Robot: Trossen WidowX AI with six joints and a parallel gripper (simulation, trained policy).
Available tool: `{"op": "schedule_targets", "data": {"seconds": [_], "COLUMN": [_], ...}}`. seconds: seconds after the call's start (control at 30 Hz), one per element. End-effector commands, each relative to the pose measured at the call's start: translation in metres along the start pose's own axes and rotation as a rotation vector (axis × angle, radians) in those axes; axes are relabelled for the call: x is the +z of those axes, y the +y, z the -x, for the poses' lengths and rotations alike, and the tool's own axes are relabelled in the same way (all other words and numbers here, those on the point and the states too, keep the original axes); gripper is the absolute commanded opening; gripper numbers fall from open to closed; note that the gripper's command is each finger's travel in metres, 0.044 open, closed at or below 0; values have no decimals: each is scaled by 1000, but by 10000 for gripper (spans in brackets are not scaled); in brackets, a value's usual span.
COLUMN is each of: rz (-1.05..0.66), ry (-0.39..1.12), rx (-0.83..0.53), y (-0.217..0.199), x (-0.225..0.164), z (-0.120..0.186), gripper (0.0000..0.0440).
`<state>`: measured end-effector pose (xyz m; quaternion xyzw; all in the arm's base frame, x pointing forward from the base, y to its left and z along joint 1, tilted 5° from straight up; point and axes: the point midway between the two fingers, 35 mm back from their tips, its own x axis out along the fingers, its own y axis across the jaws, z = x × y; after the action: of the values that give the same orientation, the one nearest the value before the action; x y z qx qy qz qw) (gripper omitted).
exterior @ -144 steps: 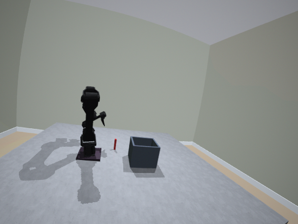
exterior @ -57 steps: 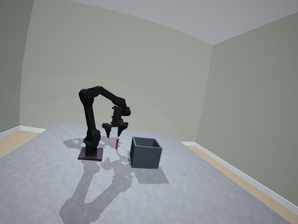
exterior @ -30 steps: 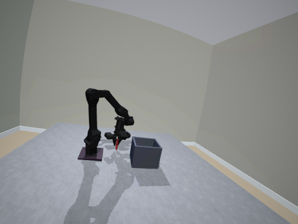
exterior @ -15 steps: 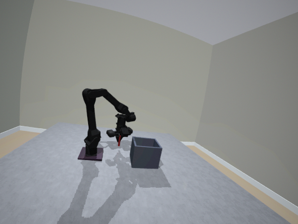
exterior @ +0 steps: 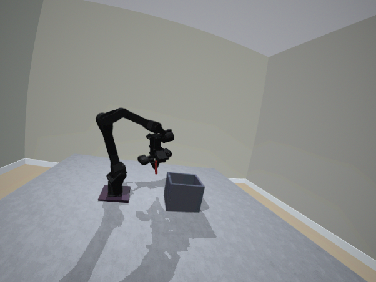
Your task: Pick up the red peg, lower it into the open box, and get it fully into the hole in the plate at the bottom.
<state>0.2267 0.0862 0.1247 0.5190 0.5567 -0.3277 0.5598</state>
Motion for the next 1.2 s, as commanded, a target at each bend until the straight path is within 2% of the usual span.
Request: {"op": "schedule_targets", "data": {"seconds": [0.0,0.27,0.47,1.17], "rz": [10,9,-2,-65], "ry": [-21,-84,-133,-204], "rx": [41,94,97,28], "y": [6,13,14,10], "x": [7,29,49,112], "z": [20,56,72,84], "gripper": [0,0,0,0]}}
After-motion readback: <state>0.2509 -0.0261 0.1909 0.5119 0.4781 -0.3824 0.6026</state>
